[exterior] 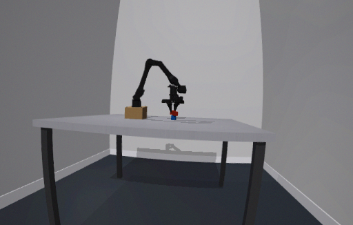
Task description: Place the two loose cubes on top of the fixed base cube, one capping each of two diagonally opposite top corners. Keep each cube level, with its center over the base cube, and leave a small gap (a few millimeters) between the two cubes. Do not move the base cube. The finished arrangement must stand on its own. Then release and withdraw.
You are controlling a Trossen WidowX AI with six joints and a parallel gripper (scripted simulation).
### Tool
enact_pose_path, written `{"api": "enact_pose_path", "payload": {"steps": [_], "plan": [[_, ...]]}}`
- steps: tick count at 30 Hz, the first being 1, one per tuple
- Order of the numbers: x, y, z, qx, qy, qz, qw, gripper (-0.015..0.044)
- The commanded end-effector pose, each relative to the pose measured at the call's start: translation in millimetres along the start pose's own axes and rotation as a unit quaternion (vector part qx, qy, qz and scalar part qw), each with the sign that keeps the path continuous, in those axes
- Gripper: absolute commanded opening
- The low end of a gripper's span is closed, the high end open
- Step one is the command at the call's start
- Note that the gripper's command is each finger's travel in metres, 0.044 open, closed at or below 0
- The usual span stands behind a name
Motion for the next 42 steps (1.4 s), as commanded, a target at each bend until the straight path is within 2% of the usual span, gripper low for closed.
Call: {"api": "enact_pose_path", "payload": {"steps": [1,25,29,42], "plan": [[-3.1,-1.0,-1.4,0.002,-0.003,0.002,1.0,0.0105],[-4.6,-1.0,-1.4,0.002,-0.003,0.002,1.0,0.0105],[-4.6,-1.0,-1.4,0.002,-0.003,0.002,1.0,0.0205],[9.1,-0.8,-1.0,0.0,-0.003,0.002,1.0,0.0205]]}}
Point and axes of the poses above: the point midway between the two fingers, 35 mm back from their tips, its own x axis back along the fingers, its own z axis across the jaws, y = z × x, the point moved 1 cm from there along x, back along the fingers, and after that the axes turned 11 degrees about x, right-handed, at the moved point
